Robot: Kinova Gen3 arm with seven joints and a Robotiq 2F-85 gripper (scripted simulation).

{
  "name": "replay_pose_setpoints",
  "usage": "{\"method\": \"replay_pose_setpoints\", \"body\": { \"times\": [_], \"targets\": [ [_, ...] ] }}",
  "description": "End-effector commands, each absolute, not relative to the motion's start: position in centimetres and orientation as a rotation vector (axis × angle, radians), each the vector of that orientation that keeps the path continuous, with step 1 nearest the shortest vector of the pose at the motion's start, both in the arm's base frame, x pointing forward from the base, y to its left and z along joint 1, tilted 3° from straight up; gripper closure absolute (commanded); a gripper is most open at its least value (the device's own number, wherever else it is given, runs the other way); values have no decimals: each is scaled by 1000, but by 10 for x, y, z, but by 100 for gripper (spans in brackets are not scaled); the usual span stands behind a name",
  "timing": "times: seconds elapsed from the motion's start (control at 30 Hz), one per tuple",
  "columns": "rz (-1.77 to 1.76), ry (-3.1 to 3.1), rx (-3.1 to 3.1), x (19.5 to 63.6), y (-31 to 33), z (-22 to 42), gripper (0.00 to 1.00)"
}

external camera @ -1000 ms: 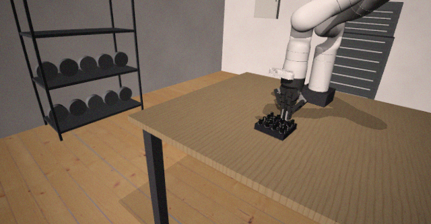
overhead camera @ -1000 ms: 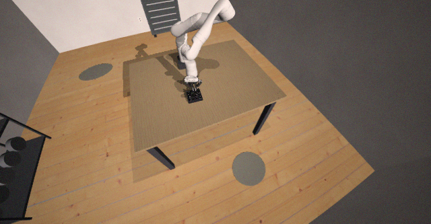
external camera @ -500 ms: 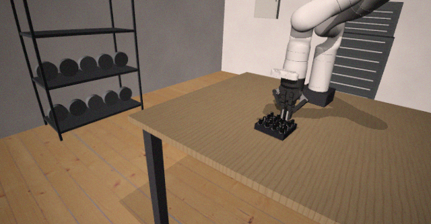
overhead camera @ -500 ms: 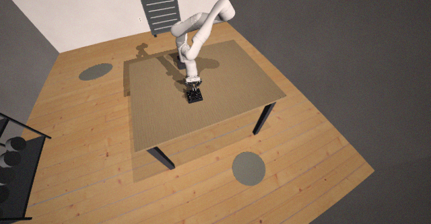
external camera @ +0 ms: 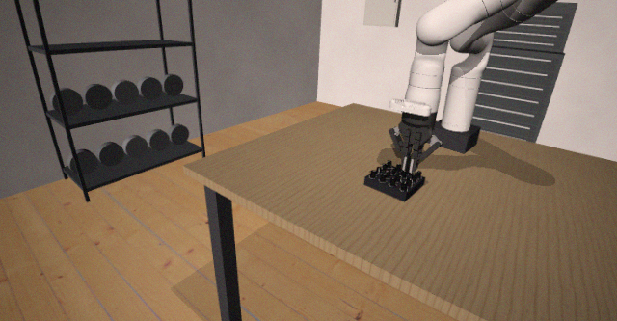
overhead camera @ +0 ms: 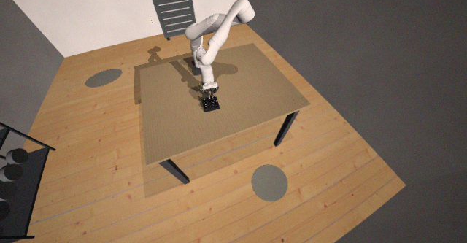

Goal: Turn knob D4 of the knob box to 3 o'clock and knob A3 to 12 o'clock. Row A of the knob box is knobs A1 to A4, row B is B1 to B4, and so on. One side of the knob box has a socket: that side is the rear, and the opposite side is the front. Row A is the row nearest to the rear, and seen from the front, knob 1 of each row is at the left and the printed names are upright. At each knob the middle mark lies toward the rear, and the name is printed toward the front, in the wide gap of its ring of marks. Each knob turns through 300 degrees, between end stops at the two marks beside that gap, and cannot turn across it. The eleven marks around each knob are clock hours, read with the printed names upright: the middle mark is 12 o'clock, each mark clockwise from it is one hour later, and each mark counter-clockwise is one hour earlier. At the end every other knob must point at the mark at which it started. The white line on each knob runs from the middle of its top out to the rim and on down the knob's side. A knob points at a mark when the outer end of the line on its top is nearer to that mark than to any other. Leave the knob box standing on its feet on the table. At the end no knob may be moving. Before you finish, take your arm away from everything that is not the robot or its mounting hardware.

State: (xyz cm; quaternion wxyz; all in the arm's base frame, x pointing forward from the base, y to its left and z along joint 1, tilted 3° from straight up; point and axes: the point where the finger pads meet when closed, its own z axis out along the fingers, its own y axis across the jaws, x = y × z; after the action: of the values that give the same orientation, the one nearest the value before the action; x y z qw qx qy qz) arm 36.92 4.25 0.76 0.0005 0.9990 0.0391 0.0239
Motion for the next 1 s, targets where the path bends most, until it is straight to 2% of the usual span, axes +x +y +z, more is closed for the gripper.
{"method": "replay_pose_setpoints", "body": {
  "times": [0.0, 0.97],
  "targets": [
    [80, 152, 3134, 371, 42, 7, 92],
    [80, 206, 3130, 371, 42, 7, 92]
  ]
}}
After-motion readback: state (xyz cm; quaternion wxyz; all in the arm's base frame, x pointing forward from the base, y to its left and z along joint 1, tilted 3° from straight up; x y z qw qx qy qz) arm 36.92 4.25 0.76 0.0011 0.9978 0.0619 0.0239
